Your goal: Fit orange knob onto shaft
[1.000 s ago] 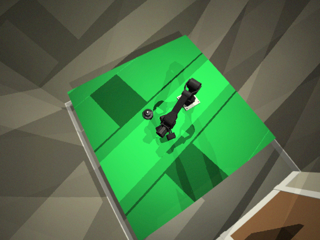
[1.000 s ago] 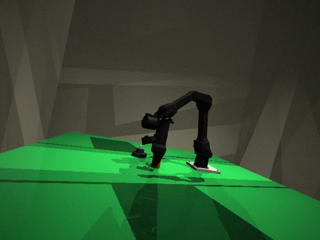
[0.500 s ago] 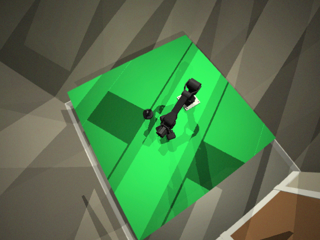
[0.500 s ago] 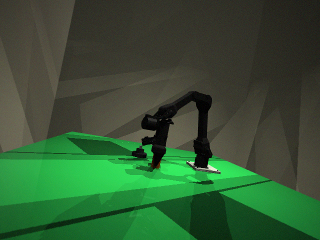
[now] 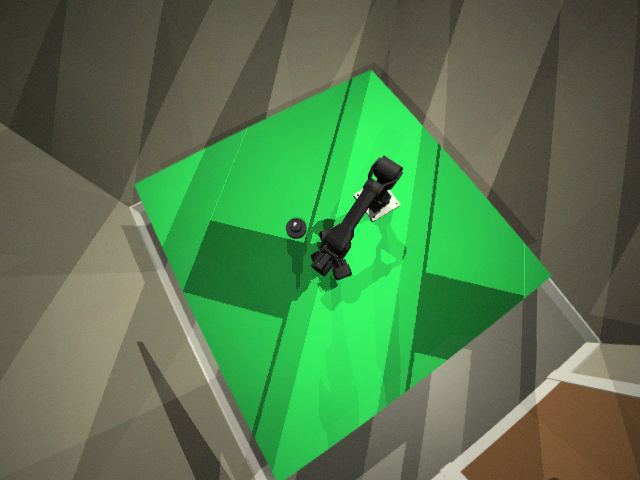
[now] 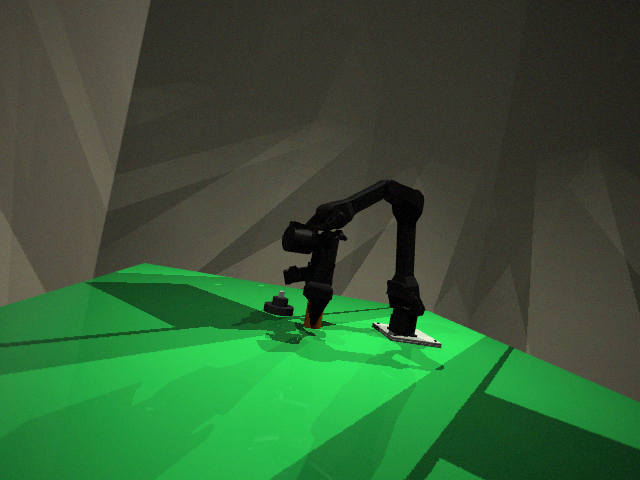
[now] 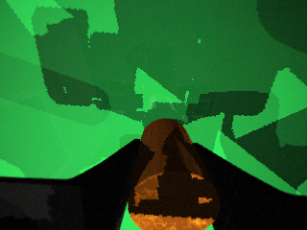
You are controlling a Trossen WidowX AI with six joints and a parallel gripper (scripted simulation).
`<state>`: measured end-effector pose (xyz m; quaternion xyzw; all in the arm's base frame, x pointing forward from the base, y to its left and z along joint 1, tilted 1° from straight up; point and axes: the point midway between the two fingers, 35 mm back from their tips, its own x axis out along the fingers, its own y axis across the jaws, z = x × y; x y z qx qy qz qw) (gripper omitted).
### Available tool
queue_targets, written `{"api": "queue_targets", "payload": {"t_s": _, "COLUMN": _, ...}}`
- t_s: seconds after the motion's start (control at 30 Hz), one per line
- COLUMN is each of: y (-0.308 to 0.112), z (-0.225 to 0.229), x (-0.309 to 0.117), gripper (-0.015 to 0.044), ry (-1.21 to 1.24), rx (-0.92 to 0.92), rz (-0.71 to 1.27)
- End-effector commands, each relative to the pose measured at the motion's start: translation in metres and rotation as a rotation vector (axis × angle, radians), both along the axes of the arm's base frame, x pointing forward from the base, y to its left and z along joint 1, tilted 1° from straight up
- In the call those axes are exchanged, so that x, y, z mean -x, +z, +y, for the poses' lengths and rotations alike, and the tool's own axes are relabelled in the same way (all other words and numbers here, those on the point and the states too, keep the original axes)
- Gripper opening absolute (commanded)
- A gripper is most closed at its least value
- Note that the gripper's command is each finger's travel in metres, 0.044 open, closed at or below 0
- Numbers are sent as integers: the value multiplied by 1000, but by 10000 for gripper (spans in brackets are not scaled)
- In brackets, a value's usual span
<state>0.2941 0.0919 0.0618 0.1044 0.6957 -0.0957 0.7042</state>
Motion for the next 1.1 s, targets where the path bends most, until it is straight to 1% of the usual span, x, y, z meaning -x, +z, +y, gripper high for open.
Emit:
{"api": "queue_targets", "payload": {"t_s": 0.0, "y": 21, "z": 1, "x": -5, "gripper": 0, "ry": -2, "rx": -7, "rz": -26}}
{"api": "queue_targets", "payload": {"t_s": 1.07, "y": 120, "z": 0, "x": 0, "gripper": 0, "ry": -2, "rx": -7, "rz": -26}}
